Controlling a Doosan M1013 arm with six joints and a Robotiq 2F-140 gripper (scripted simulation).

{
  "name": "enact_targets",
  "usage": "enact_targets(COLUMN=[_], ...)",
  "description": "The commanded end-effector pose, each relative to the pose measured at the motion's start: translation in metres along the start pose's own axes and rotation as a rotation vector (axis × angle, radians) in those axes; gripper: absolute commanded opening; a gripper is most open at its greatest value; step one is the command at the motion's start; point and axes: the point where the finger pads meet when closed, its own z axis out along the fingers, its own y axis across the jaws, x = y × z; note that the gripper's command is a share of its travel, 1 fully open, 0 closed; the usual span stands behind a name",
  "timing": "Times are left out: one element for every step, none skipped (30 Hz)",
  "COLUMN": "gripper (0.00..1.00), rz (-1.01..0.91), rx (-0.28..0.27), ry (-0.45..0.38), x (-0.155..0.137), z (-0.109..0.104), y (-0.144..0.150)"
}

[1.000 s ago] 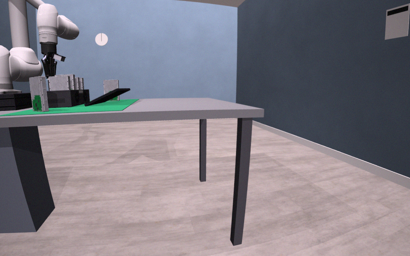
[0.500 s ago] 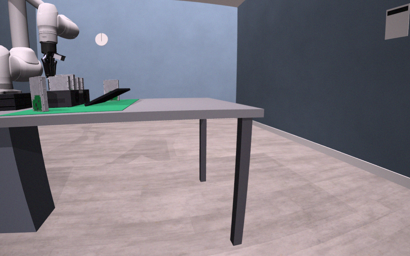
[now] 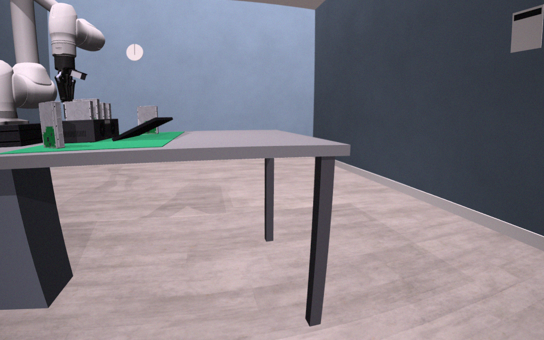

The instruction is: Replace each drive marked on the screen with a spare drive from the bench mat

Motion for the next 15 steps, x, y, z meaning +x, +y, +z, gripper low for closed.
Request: enact_targets(gripper=[0.1,0.1,0.1,0.1,0.1,0.1,0.1,0.1,0.1,0.1,0.1,0.1,0.1,0.1,0.1], rz=[0.0,0.0,0.0,0.0,0.0,0.0,0.0,0.0,0.0,0.0,0.0,0.0,0.0,0.0,0.0], rx=[0.0,0.0,0.0,0.0,0.0,0.0,0.0,0.0,0.0,0.0,0.0,0.0,0.0,0.0,0.0], ry=[0.001,0.001,0.001,0.001,0.001,0.001,0.001,0.001,0.001,0.001,0.001,0.001,0.001,0.001,0.001], x=[0.001,0.001,0.001,0.001,0.001,0.001,0.001,0.001,0.001,0.001,0.001,0.001,0.001,0.001,0.0], z=[-0.004,-0.006,-0.008,-0.011,-0.014,-0.017,-0.02,-0.023,-0.027,-0.031,-0.035,-0.035,-0.035,-0.039,-0.043], y=[0.0,0.0,0.0,0.0,0.0,0.0,0.0,0.0,0.0,0.0,0.0,0.0,0.0,0.0,0.0])
